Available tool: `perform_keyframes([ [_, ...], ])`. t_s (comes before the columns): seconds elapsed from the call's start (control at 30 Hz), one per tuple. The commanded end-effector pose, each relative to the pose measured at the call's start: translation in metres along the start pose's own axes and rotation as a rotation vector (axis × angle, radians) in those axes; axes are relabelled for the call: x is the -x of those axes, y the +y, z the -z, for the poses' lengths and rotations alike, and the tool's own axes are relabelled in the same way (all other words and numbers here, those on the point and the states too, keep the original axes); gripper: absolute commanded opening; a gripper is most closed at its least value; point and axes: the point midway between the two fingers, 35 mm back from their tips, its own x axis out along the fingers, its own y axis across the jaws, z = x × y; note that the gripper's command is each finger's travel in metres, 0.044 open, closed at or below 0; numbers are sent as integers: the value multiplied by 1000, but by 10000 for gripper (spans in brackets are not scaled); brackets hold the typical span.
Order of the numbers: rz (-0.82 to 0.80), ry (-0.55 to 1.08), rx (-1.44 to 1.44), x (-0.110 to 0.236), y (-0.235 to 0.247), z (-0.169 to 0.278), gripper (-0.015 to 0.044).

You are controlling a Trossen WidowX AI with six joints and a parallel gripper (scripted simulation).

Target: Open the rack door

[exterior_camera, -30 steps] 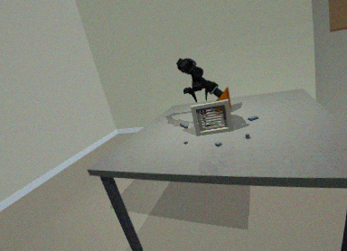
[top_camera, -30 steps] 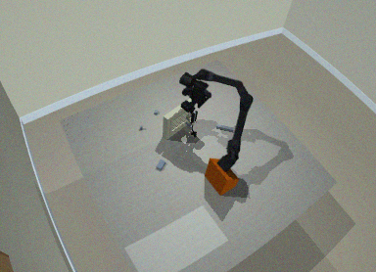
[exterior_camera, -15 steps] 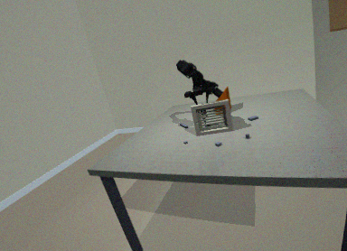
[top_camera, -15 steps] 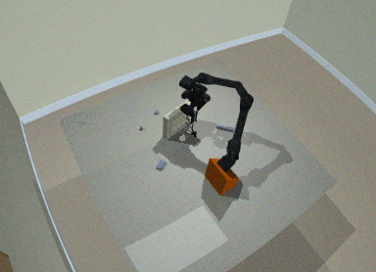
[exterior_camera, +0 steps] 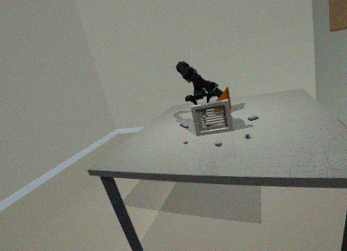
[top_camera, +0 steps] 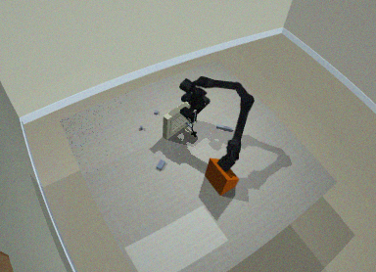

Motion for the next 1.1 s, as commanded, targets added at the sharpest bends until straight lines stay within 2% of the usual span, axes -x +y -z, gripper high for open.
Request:
perform_keyframes([
  [0.0, 4, 4, 1, -8, -1, 1, 282],
  [0.2, 5, 4, 1, -15, -1, 2, 282],
  [0.43, 5, 4, 1, -15, -1, 2, 99],
  [0.87, 5, 4, 1, -15, -1, 2, 12],
  [1.07, 5, 4, -72, -15, -1, 2, 11],
])
